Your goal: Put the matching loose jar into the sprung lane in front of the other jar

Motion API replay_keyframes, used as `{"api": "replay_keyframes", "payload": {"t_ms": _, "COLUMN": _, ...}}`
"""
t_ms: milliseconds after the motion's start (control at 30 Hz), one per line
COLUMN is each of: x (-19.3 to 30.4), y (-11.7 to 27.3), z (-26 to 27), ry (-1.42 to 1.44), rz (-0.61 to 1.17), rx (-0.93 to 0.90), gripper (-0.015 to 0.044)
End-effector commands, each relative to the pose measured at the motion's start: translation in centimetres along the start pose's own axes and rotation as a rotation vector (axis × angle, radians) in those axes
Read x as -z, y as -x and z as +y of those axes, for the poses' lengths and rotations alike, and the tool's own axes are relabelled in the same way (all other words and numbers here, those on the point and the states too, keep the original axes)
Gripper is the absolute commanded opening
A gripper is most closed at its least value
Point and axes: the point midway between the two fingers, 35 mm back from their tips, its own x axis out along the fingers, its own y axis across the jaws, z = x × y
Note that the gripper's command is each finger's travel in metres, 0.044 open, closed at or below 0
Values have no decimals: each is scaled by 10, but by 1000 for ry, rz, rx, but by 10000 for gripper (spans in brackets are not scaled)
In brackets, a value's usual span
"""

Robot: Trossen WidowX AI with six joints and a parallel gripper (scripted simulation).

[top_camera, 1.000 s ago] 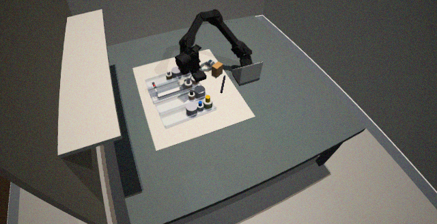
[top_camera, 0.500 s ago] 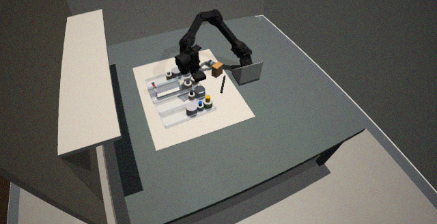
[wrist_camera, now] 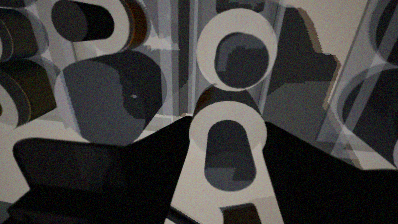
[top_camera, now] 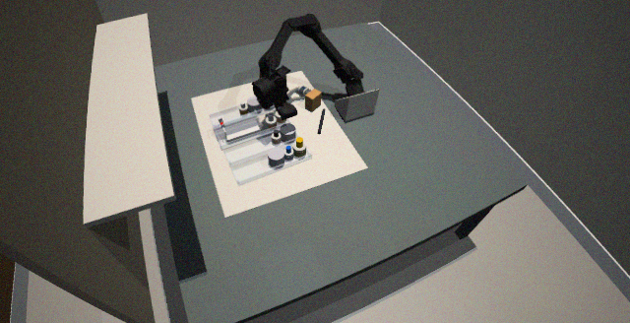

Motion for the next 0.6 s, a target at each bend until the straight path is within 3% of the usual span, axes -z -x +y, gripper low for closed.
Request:
{"api": "replay_keyframes", "payload": {"t_ms": 0, "x": -4, "y": -3, "z": -2, "ry": -12, "rz": -13, "rx": 8, "gripper": 0}}
{"api": "replay_keyframes", "payload": {"t_ms": 567, "x": -3, "y": -9, "z": -3, "ry": -12, "rz": -13, "rx": 9, "gripper": 0}}
